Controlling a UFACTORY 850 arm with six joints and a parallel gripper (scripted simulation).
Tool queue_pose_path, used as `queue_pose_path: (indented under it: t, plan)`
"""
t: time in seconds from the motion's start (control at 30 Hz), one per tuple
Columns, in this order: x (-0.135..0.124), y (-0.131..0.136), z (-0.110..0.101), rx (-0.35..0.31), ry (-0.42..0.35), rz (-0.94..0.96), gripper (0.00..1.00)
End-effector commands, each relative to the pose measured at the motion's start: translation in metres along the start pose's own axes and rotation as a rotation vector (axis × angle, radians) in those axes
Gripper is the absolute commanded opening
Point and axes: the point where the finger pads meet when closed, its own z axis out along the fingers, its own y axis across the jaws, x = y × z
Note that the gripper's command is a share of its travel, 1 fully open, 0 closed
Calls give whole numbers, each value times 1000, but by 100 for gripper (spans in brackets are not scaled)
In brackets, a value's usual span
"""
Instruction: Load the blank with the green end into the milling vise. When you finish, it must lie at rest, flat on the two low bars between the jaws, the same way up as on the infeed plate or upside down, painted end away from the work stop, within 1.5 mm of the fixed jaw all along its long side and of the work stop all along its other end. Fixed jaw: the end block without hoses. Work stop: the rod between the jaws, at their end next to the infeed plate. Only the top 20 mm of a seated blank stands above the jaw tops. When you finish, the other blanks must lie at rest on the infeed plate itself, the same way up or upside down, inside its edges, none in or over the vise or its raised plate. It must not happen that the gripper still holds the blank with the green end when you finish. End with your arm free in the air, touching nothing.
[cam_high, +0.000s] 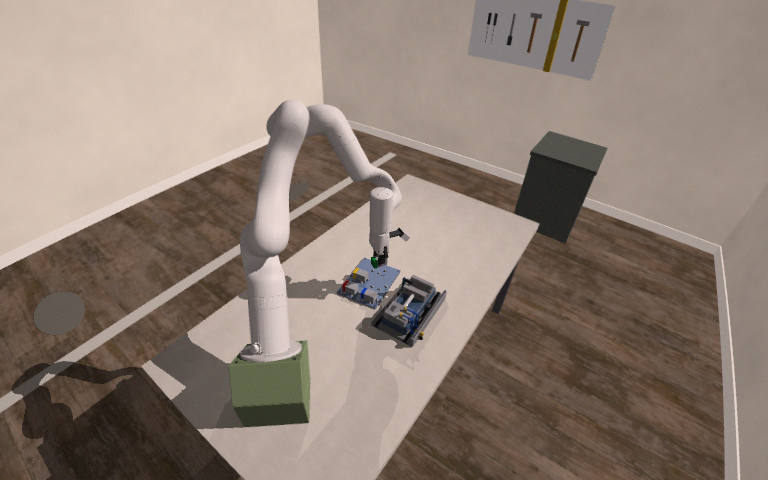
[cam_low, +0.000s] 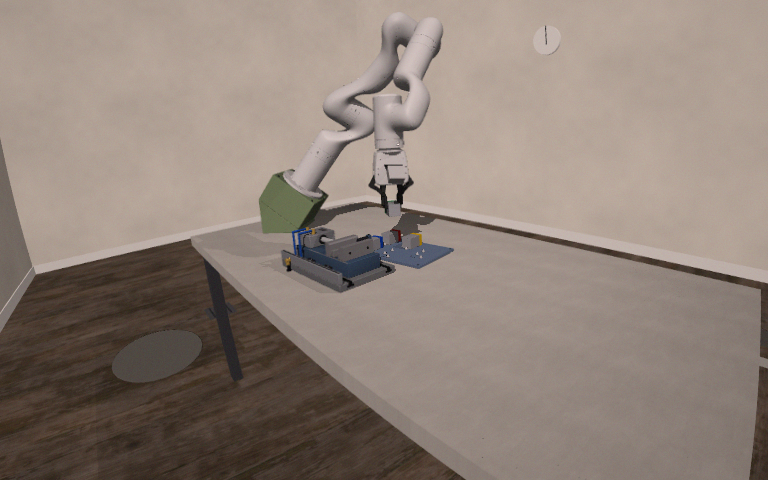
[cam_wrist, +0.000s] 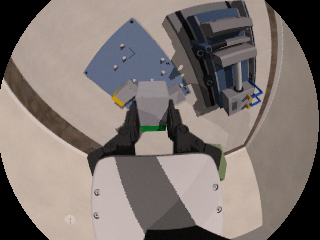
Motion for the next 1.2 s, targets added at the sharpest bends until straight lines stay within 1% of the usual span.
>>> queue_pose_path:
  t: [0.0, 0.03, 0.37, 0.6, 0.93, 1.17]
  plan:
    - [1, 0, -1, 1, 2, -1, 0]
    - [1, 0, -1, 1, 2, -1, 0]
    - [1, 0, -1, 0, 2, -231, 0]
    - [1, 0, -1, 0, 2, -231, 0]
    - [1, 0, -1, 0, 2, -461, 0]
    - [1, 0, -1, 0, 2, -461, 0]
